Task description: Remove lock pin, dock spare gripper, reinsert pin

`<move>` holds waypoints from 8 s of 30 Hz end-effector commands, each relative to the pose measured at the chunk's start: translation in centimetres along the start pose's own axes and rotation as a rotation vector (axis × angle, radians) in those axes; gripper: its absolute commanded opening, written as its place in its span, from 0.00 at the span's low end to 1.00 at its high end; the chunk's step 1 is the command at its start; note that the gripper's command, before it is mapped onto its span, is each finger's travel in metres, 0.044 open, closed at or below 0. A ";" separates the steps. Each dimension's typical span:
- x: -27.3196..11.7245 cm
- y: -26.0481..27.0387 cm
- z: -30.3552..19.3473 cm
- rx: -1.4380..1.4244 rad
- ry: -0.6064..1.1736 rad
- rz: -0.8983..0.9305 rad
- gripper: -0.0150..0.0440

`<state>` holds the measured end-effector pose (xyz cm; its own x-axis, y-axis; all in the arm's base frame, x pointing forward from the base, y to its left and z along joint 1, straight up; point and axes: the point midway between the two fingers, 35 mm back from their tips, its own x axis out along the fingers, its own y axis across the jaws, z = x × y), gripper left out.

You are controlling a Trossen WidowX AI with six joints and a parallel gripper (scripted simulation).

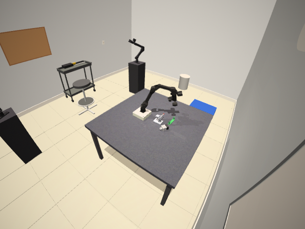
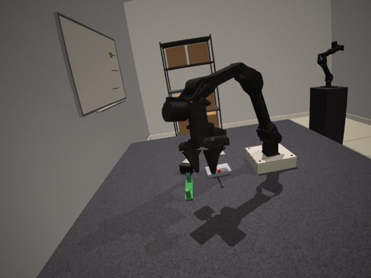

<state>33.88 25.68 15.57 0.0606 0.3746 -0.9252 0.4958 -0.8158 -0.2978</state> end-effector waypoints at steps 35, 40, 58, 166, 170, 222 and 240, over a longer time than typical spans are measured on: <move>-7.3 11.3 13.5 2.032 0.191 0.424 0.76; -6.8 11.5 13.6 2.032 0.191 0.424 0.76; 0.2 13.6 15.4 2.032 0.188 0.422 0.76; 4.8 12.3 14.7 2.052 0.113 0.281 0.25; 5.0 12.1 14.6 2.052 0.114 0.281 0.25; 5.5 8.2 12.5 2.048 0.131 0.278 0.25; 3.7 7.6 12.2 2.046 0.119 0.289 0.25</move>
<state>27.30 15.44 7.14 0.0294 0.1268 -0.9915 -0.9994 -0.0154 -0.0316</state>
